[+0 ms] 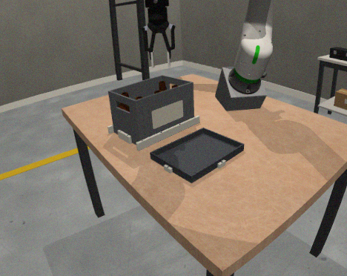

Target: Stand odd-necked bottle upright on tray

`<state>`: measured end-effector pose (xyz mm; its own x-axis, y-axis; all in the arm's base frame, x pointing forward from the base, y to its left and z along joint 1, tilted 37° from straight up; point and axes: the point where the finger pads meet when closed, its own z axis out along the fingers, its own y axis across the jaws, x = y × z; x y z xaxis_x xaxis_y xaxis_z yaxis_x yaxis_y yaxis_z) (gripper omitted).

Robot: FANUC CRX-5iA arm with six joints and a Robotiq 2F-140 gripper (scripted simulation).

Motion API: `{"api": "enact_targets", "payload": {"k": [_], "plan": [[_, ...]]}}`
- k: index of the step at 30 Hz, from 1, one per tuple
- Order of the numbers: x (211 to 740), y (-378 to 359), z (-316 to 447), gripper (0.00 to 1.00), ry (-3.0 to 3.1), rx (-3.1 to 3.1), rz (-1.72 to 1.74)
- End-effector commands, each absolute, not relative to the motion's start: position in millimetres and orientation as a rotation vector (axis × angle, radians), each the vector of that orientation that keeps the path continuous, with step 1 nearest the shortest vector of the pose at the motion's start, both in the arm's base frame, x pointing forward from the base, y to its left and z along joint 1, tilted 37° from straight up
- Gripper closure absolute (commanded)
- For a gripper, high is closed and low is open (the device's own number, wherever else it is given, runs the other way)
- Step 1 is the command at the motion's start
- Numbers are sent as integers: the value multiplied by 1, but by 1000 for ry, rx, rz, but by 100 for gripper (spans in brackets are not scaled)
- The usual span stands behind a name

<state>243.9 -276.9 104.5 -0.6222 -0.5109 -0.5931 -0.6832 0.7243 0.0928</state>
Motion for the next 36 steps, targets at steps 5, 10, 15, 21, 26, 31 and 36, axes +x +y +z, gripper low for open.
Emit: {"api": "enact_targets", "payload": {"k": [5, 10, 15, 21, 26, 31, 36], "plan": [[244, -277, 105, 56, 2385, -905, 419], [244, -277, 105, 56, 2385, -905, 419], [244, -277, 105, 56, 2385, -905, 419], [244, -277, 105, 56, 2385, -905, 419], [244, -277, 105, 56, 2385, -905, 419], [244, -277, 103, 56, 2385, -905, 420], [245, -275, 101, 56, 2385, -905, 420]]}}
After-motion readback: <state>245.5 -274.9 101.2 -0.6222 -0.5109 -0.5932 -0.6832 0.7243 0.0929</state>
